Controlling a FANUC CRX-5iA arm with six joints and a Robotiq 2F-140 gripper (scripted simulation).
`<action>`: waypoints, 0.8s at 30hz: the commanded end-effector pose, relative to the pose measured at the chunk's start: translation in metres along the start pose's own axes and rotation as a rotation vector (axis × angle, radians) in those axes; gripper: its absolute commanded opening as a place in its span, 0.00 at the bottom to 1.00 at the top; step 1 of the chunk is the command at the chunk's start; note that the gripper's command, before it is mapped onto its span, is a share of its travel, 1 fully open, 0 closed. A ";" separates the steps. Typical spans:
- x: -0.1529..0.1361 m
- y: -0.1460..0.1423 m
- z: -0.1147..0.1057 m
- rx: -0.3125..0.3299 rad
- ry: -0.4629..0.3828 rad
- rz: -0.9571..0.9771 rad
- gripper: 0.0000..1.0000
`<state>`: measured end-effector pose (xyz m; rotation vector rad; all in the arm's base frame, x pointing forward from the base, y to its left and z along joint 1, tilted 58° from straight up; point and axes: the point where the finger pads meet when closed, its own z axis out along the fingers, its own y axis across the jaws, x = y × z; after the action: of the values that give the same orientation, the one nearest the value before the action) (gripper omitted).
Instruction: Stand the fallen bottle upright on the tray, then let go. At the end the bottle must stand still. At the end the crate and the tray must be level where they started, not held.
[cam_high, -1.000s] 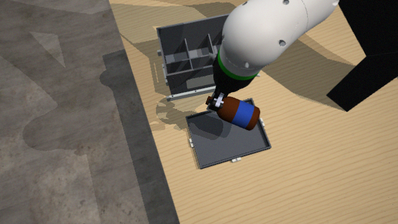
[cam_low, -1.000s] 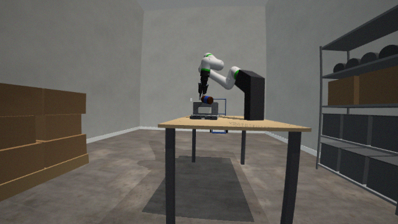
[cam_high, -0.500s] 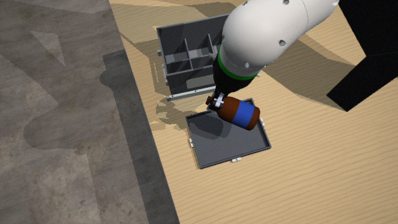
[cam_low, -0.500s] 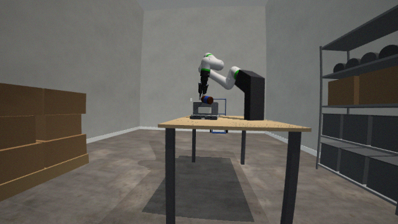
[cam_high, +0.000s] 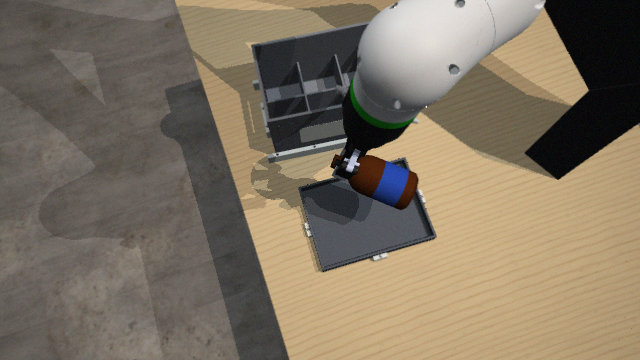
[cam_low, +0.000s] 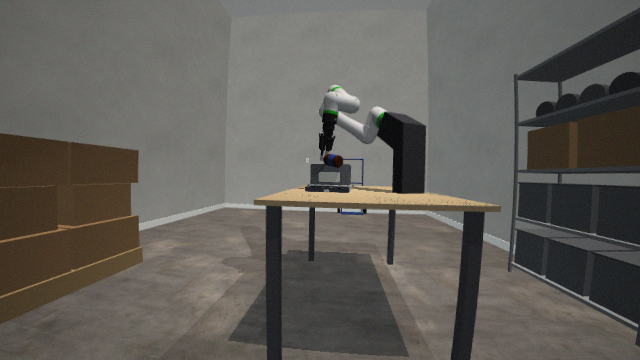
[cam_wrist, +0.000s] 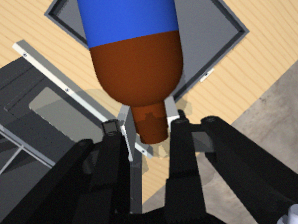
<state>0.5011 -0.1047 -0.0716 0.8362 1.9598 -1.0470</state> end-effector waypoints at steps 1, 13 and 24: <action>0.000 0.000 0.000 0.000 0.000 0.000 0.00; 0.000 0.000 0.000 0.001 -0.010 0.000 0.00; 0.001 -0.001 0.001 0.006 -0.069 -0.001 0.00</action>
<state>0.5002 -0.1055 -0.0723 0.8058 1.9184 -1.0636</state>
